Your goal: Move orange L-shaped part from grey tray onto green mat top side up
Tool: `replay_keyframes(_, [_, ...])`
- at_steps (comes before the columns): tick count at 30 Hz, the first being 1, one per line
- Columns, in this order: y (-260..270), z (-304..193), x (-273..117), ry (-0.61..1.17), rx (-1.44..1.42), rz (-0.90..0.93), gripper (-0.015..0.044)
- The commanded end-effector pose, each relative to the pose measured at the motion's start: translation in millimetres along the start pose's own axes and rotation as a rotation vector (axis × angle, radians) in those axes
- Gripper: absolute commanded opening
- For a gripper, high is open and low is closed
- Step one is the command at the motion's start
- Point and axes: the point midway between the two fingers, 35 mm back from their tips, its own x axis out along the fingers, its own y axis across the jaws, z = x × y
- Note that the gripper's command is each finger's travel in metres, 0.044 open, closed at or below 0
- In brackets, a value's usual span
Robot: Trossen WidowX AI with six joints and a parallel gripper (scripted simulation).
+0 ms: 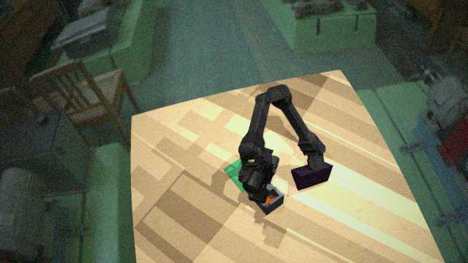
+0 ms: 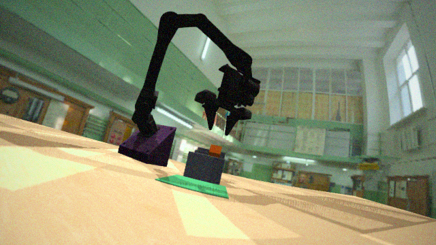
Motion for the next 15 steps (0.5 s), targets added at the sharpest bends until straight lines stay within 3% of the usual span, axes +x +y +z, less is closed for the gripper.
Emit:
replay_keyframes(1, [-16.5,29.2,-4.3,-0.013,0.618,0.010,0.0280])
replay_keyframes(15, [-16.2,29.5,2.6,-0.013,0.618,0.010,0.0280])
